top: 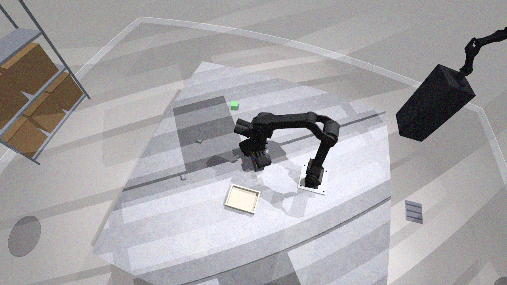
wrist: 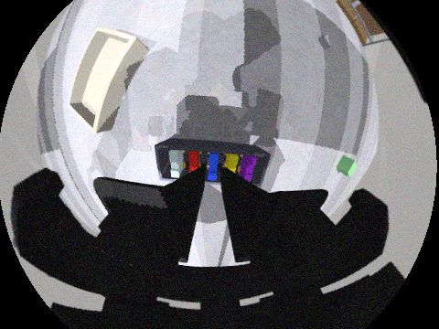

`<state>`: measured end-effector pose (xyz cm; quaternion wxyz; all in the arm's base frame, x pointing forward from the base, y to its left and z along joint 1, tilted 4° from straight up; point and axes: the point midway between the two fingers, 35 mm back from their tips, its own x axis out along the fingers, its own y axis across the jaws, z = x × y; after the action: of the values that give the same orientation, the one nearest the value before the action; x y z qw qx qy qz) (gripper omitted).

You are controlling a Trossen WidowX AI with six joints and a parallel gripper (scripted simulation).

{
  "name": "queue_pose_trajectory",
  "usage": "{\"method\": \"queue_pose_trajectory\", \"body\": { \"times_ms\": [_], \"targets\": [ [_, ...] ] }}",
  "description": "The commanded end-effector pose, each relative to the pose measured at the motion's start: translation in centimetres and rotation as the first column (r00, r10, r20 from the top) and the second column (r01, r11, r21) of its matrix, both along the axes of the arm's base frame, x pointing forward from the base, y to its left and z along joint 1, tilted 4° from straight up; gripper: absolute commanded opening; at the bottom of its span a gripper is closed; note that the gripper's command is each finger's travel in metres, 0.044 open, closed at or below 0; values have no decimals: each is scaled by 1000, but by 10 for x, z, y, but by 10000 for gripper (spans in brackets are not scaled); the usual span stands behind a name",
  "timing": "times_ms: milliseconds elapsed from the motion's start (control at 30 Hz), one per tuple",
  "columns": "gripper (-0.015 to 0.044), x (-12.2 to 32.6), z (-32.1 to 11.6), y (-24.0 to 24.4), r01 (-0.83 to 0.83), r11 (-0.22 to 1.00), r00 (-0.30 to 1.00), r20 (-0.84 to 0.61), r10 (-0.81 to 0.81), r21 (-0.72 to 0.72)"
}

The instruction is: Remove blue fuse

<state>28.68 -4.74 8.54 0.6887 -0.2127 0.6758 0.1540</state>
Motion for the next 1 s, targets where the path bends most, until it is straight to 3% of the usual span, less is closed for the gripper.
{"method": "queue_pose_trajectory", "body": {
  "times_ms": [0, 600, 967],
  "targets": [
    [74, 0, -1, 0, -6, 1000, 1000, 0, 6, 4],
    [74, 1, -11, 0, -6, 1000, 1000, 0, 6, 3],
    [1, 1, -9, -1, 0, 1000, 1000, 1, 0, 0]
  ]
}}
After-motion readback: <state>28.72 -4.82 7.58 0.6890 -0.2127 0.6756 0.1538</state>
